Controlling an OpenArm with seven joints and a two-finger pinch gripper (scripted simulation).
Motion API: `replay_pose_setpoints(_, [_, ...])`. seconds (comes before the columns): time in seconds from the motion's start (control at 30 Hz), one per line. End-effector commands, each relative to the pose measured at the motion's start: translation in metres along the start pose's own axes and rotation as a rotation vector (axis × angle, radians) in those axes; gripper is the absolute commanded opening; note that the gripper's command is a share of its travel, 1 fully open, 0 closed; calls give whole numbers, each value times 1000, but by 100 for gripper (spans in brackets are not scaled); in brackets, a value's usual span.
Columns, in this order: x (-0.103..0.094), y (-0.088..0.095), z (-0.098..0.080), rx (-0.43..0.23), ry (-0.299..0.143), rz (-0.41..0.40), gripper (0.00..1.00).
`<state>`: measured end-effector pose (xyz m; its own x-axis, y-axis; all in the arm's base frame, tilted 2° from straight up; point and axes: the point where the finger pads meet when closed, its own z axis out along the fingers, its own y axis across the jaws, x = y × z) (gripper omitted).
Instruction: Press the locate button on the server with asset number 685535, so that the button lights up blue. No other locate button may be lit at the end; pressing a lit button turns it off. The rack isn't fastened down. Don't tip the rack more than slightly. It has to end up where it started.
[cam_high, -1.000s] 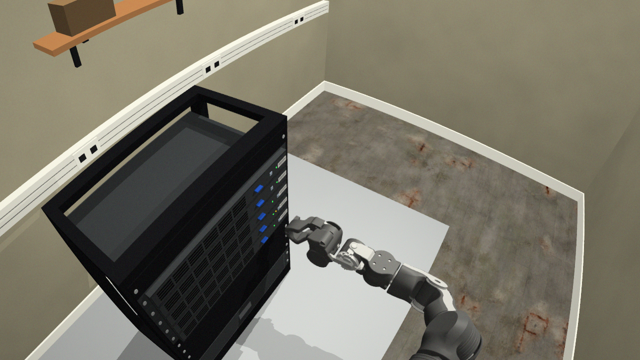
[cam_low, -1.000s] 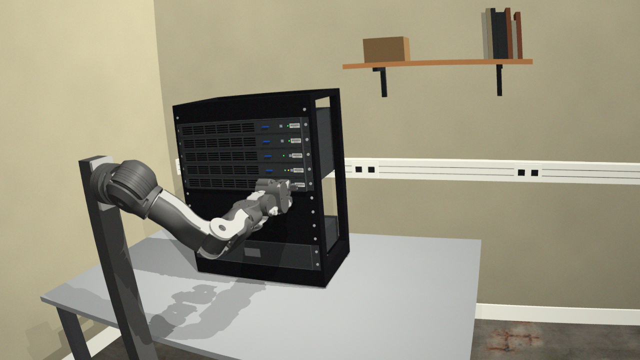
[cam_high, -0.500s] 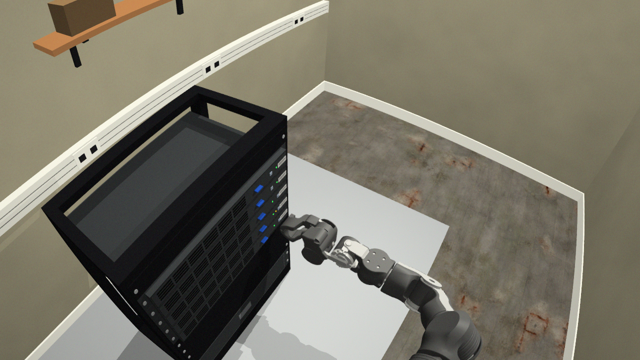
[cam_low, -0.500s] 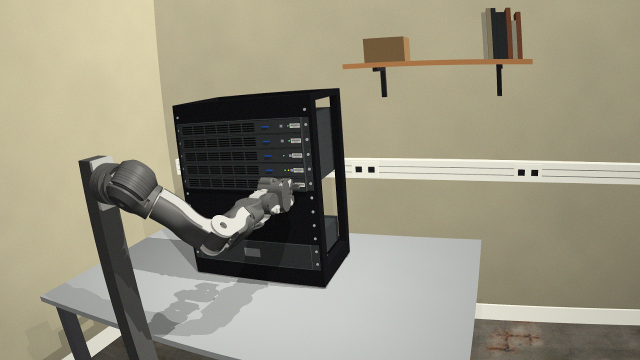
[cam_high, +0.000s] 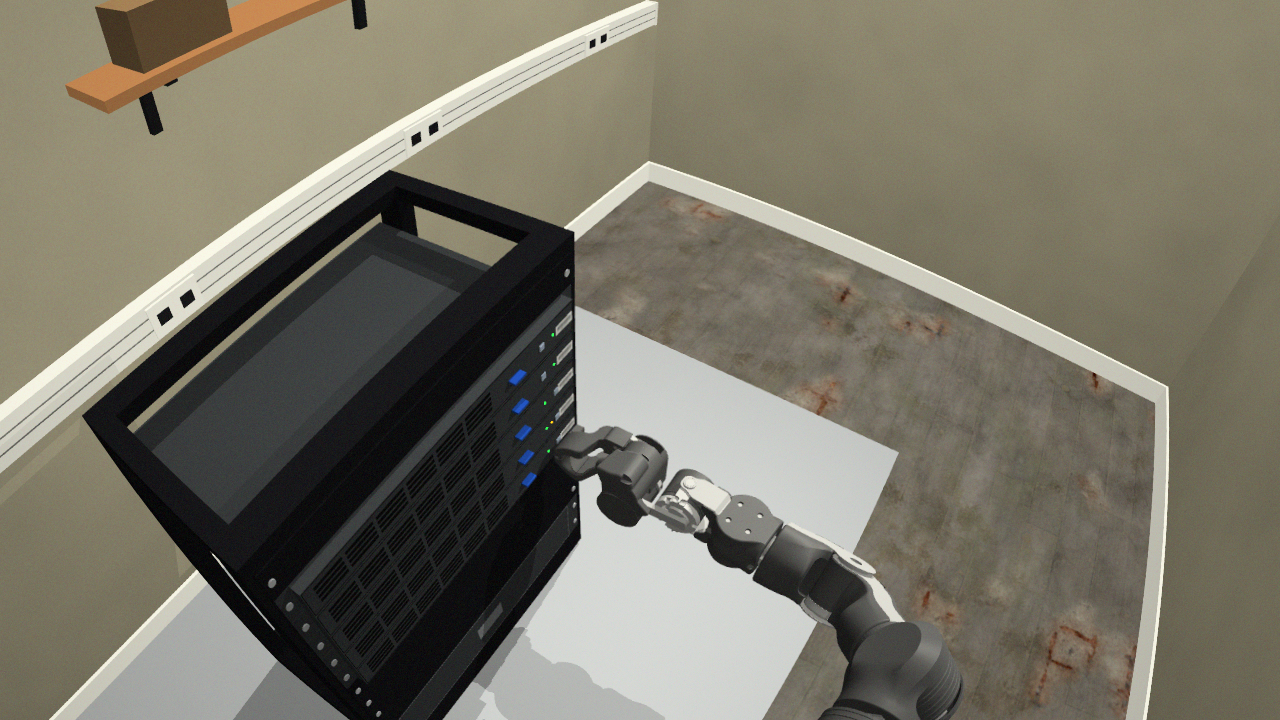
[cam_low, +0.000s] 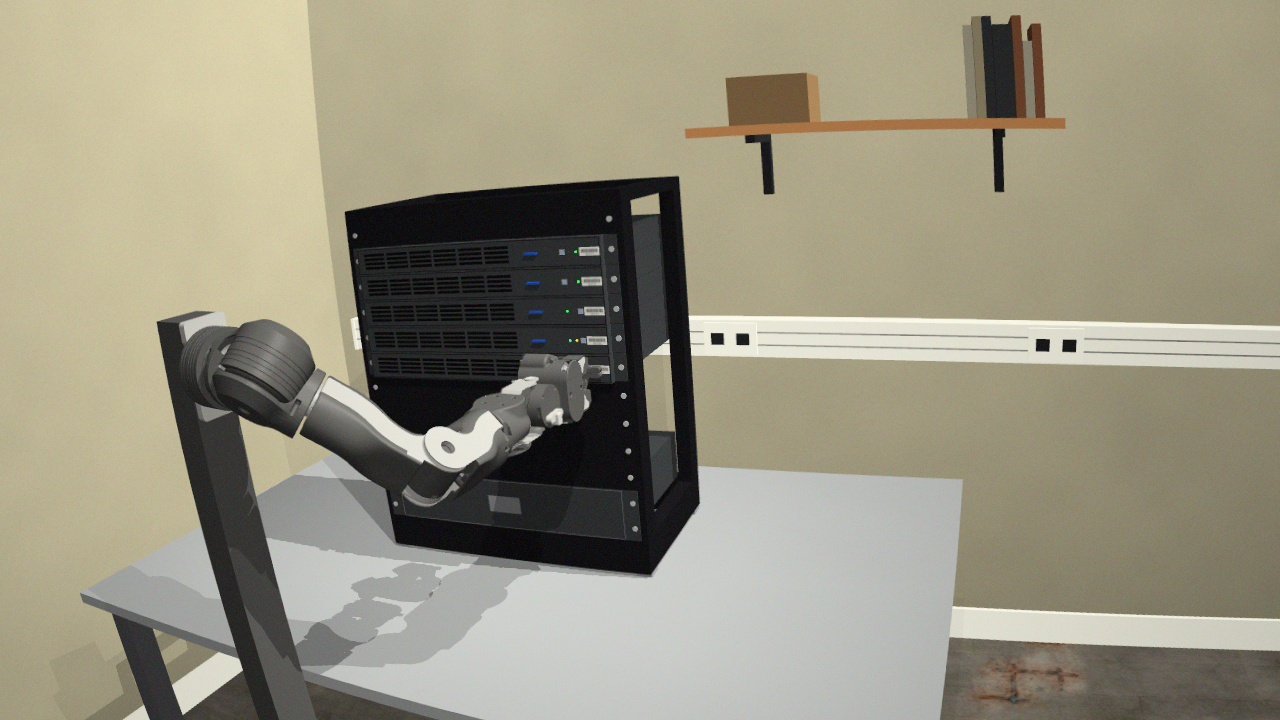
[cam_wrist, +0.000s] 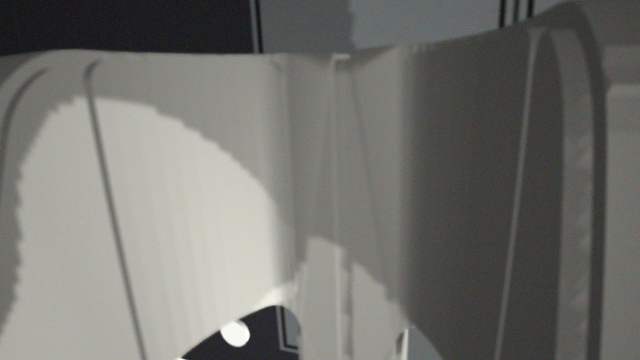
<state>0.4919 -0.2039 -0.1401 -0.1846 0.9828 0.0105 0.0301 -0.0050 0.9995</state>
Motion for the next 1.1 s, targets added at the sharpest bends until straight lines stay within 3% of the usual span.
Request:
replay_pose_setpoints(0.0, [2,1,1,-6,7,-3,0])
replay_pose_setpoints(1.07, [2,1,5,-6,7,-3,0])
